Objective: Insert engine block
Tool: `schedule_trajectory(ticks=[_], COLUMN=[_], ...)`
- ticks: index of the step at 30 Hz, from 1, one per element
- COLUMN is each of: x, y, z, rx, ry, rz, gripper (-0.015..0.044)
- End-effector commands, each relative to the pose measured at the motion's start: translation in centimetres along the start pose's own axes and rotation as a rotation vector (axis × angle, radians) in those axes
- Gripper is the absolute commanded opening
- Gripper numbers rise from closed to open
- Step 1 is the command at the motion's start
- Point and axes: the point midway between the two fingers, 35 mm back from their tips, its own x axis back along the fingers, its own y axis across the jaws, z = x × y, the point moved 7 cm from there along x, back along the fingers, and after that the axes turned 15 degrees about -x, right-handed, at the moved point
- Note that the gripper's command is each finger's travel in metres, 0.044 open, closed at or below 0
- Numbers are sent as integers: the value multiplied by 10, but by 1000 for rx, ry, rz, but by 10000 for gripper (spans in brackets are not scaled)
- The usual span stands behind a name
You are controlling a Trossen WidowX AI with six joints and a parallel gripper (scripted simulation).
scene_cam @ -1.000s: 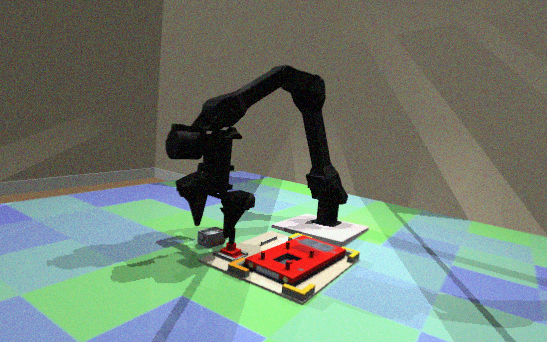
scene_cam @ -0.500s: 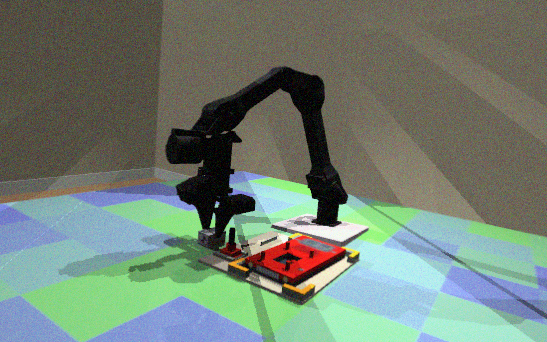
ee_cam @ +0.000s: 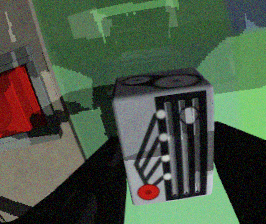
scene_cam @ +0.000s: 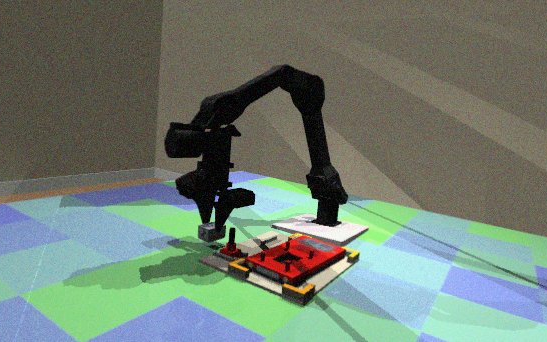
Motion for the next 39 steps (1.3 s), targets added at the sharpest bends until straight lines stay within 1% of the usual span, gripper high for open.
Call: schedule_trajectory(ticks=[1, 31, 35, 39], x=[12, 108, 110, 107], y=[0, 0, 1, 9], z=[-2, 3, 3, 3], rx=[1, 1, 24, 158], ry=[-6, -6, -6, -6], rz=[3, 3, 3, 2], gripper=[0, 0, 0, 0])
